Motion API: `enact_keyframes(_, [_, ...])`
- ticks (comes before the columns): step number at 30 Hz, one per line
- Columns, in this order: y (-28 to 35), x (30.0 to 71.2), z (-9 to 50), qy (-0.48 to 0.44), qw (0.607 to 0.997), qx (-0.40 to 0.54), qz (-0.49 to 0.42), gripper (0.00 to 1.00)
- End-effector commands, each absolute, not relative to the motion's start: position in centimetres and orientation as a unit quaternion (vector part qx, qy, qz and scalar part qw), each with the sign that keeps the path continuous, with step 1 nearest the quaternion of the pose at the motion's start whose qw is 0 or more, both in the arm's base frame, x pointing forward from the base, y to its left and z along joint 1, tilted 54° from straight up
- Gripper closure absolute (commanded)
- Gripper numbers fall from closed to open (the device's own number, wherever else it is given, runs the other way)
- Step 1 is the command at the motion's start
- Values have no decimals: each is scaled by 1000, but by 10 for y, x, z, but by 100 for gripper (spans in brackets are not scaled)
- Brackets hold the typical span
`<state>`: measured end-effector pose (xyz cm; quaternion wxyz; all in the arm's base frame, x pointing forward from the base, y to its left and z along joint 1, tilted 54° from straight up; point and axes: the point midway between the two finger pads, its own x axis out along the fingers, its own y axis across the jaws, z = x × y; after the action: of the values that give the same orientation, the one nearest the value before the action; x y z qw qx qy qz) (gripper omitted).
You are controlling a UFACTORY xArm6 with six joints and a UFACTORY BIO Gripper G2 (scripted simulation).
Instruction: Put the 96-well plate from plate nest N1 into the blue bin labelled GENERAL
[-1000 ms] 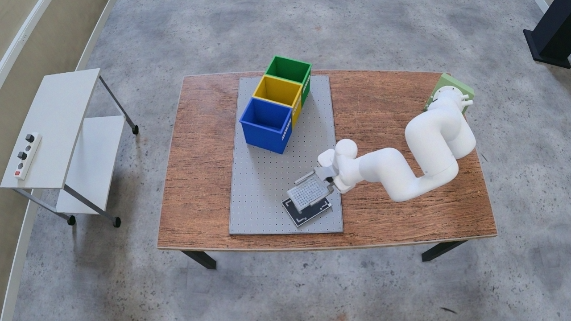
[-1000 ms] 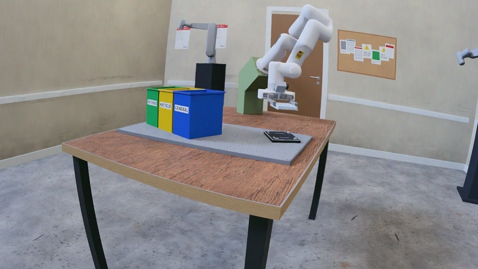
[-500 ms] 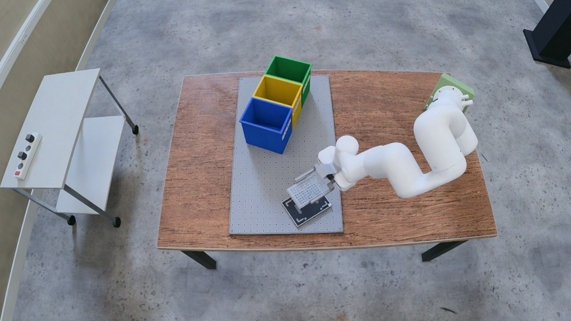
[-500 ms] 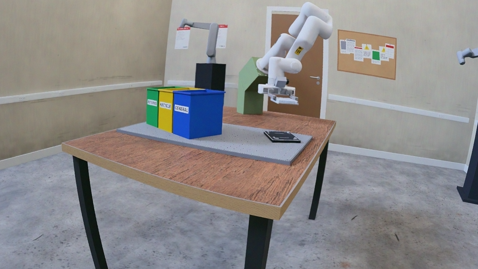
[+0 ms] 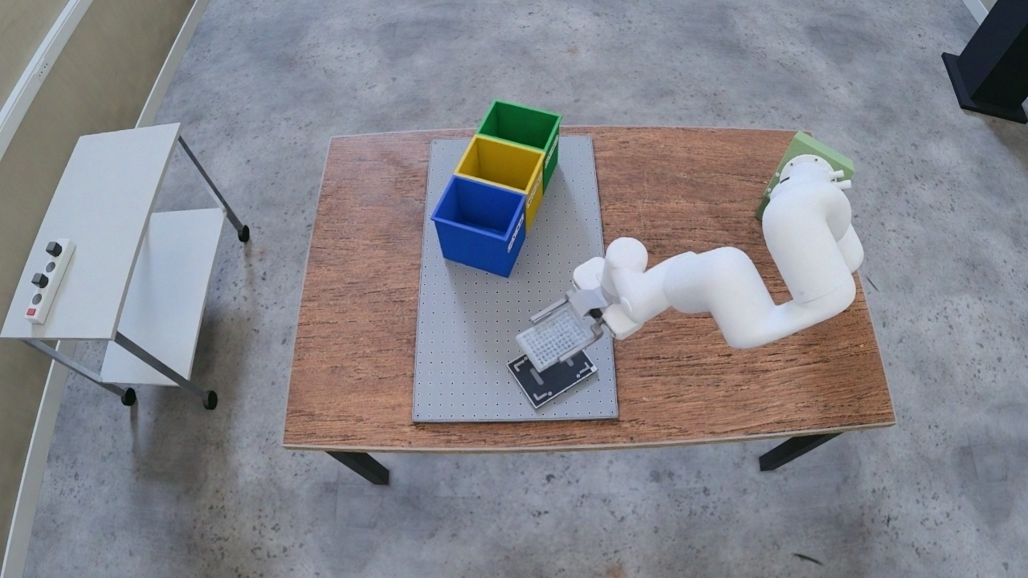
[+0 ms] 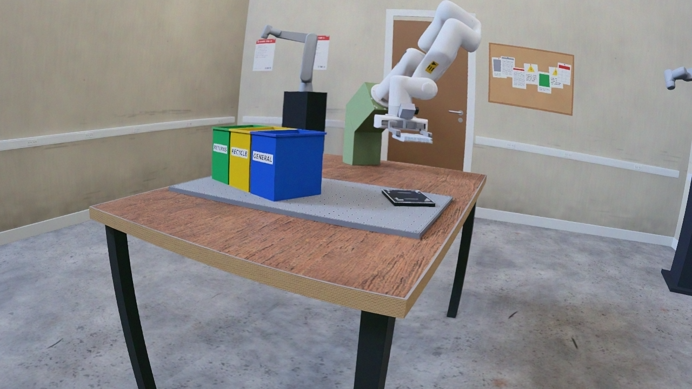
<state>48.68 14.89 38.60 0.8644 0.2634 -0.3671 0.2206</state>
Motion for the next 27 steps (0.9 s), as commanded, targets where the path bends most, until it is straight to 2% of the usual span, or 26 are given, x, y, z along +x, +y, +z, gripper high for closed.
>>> enact_keyframes(1, [145, 484, 390, -367, 864, 263, 221, 100])
enact_keyframes(27, [129, 470, 406, -367, 864, 263, 221, 100])
